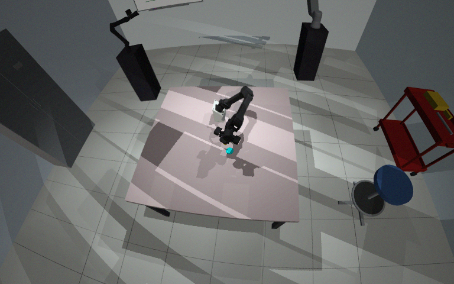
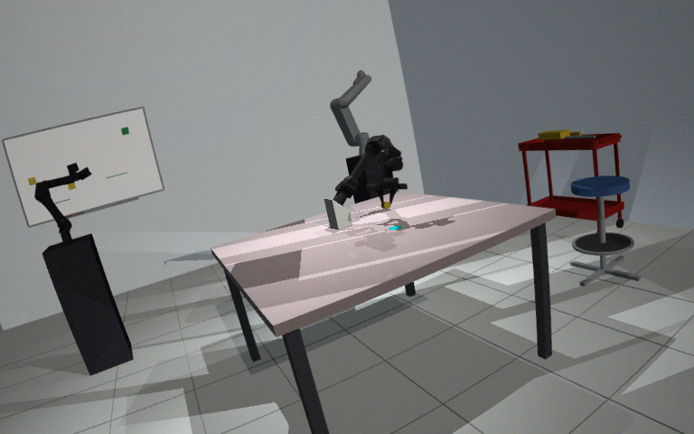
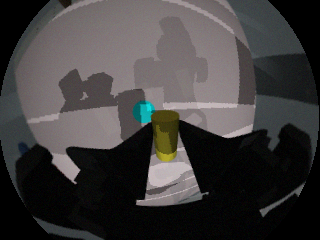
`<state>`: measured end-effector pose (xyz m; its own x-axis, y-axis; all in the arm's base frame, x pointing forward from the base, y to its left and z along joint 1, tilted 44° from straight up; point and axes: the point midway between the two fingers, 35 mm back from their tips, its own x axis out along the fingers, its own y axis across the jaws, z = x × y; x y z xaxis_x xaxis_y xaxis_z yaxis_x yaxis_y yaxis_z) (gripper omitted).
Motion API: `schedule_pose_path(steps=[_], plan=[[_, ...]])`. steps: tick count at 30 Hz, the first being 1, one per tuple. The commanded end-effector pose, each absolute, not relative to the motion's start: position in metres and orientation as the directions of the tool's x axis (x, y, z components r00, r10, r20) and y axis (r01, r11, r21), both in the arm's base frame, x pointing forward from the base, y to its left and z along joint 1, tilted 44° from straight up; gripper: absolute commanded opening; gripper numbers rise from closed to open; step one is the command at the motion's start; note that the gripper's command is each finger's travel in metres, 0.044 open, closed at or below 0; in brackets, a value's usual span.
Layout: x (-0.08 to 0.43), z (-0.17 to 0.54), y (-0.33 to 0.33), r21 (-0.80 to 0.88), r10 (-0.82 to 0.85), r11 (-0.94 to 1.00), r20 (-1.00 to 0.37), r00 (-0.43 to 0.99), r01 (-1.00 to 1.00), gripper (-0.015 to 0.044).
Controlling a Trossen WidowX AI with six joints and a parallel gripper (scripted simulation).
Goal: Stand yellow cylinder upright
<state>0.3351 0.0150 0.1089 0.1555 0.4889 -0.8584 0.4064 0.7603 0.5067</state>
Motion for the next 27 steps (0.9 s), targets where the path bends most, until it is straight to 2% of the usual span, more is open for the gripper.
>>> schedule_pose_path(steps=[1, 27], plan=[[0.336, 0.108, 0.014, 0.493, 0.467, 0.77, -0.868, 0.169, 0.406, 0.0105], [0.338, 0.095, 0.018, 0.401, 0.324, 0.824, -0.913, 0.248, 0.4, 0.0105]])
